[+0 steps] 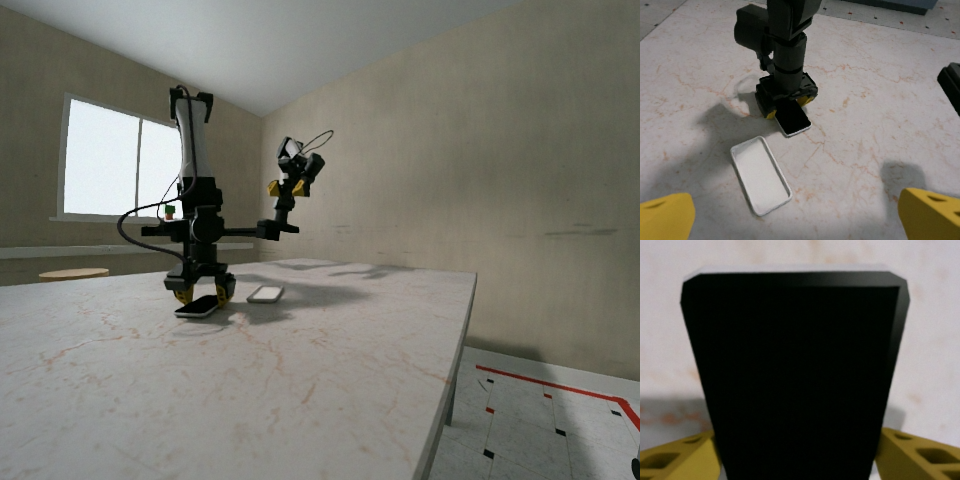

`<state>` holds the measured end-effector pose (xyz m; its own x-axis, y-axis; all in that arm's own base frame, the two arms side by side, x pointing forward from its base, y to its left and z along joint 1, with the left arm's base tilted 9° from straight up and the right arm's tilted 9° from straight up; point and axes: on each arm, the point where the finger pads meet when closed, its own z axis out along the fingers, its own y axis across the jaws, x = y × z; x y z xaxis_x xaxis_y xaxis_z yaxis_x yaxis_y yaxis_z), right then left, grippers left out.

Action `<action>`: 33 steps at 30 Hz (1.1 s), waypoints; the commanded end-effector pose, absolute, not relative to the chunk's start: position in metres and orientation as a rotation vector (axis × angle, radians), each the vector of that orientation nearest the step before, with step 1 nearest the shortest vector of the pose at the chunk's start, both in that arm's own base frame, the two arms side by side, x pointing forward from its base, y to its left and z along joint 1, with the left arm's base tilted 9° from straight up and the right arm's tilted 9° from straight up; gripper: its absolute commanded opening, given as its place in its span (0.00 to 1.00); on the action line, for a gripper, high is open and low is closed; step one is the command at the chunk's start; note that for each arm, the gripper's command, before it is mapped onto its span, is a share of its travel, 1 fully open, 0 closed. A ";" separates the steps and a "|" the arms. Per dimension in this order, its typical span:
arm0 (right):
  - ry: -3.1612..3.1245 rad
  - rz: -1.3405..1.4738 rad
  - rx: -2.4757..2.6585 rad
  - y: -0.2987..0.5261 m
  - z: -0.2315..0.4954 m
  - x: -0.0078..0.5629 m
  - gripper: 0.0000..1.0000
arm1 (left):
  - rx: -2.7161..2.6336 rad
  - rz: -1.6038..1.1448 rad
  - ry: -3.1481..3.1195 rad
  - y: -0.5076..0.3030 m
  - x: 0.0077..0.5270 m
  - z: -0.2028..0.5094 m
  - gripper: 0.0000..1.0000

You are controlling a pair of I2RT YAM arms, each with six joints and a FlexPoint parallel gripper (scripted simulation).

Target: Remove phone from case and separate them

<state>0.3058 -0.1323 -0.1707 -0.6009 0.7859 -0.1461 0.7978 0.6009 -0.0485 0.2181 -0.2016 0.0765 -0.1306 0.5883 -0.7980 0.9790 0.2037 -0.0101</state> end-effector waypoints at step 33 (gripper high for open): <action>2.377 -0.359 1.242 -0.108 -0.051 0.297 0.90 | 1.461 -0.724 1.780 -0.208 0.228 0.086 1.00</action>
